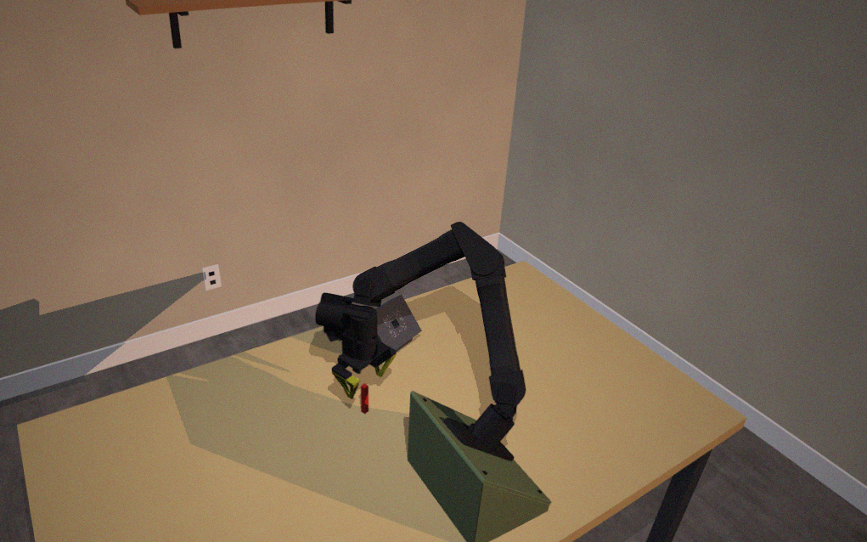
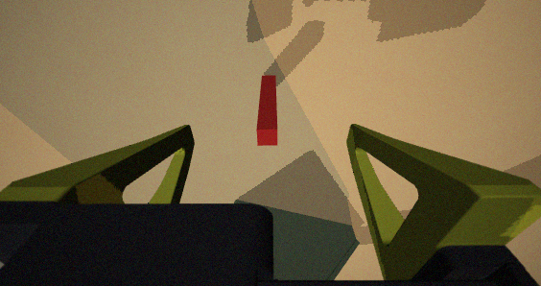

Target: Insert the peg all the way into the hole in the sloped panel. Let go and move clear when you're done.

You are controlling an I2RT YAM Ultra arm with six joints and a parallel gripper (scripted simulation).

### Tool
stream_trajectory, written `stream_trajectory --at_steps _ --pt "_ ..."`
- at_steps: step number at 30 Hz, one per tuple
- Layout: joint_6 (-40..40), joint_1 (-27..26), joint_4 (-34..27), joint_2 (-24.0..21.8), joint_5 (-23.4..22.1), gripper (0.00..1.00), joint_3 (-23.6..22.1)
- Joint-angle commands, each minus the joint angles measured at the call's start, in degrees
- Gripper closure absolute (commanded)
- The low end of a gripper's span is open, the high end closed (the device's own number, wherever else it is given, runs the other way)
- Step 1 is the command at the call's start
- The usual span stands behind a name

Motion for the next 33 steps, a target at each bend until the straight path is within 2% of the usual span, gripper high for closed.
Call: stream_trajectory --at_steps 1,11,12,16,18,21,27,33 --pt "-0.8 0.5 2.2 0.3 0.6 0.00 -0.7" --pt "-1.7 -0.3 4.4 1.0 0.9 0.00 -1.7" --pt "-1.0 -0.5 2.5 0.5 0.4 0.11 -0.8" --pt "-1.0 -0.5 2.5 0.5 0.4 0.57 -0.8" --pt "-1.0 -0.5 2.5 0.5 0.4 0.57 -0.8" --pt "-1.0 -0.5 2.5 0.5 0.4 0.91 -0.8" --pt "-0.9 -0.3 2.2 0.3 0.4 1.00 -0.7" --pt "1.9 3.3 -4.9 -2.1 -0.8 1.00 2.6"
